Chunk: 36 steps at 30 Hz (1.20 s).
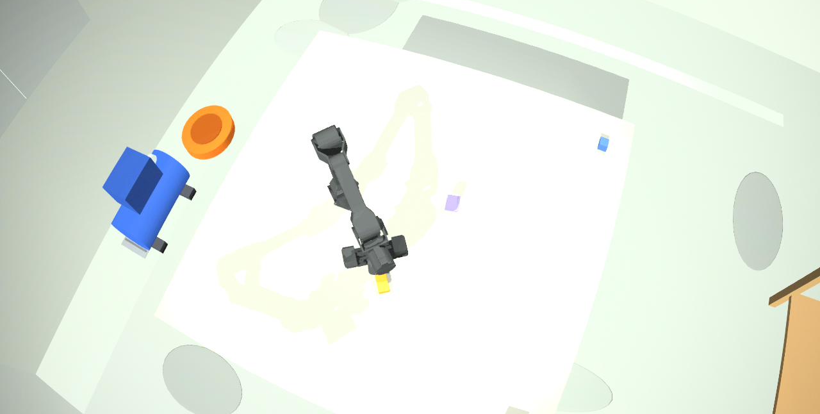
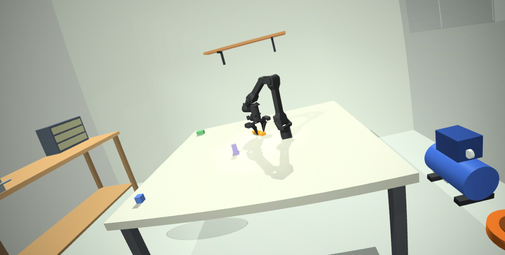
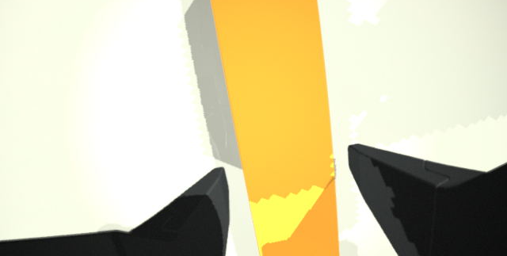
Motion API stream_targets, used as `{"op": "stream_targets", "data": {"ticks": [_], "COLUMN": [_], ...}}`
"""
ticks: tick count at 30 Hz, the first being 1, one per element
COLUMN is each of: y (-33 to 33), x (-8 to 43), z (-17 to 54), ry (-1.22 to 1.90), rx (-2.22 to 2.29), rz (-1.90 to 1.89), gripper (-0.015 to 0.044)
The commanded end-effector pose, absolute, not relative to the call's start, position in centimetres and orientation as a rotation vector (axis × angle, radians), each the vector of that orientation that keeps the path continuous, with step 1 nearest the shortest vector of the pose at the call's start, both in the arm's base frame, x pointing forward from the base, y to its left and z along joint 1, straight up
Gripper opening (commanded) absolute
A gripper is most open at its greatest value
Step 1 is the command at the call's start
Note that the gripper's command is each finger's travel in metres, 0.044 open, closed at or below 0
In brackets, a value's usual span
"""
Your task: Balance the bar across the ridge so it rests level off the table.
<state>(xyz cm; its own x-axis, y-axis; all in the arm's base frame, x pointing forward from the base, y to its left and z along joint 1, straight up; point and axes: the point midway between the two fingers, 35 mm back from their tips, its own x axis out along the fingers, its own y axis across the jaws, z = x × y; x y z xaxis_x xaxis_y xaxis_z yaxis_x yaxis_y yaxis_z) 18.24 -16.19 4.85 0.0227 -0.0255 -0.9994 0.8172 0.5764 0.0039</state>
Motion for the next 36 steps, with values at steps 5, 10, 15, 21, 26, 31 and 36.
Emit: {"op": "stream_targets", "data": {"ticks": [5,10,15,21,26,31,36], "y": [-16.2,-16.2,-16.3,-16.4,-16.5,-16.5,-16.4], "x": [18.3,18.3,18.4,18.6,18.6,18.6,18.6], "z": [4.9,5.0,6.2,7.7,9.0,10.2,11.5], "ry": [1.406,1.406,1.406,1.407,1.407,1.408,1.408], "rx": [0.733,0.733,0.734,0.735,0.736,0.737,0.738], "rz": [-0.752,-0.752,-0.752,-0.752,-0.752,-0.752,-0.752], "gripper": [0.0131,0.0058,0.0000,0.0000,0.0000,0.0000,0.0000]}}
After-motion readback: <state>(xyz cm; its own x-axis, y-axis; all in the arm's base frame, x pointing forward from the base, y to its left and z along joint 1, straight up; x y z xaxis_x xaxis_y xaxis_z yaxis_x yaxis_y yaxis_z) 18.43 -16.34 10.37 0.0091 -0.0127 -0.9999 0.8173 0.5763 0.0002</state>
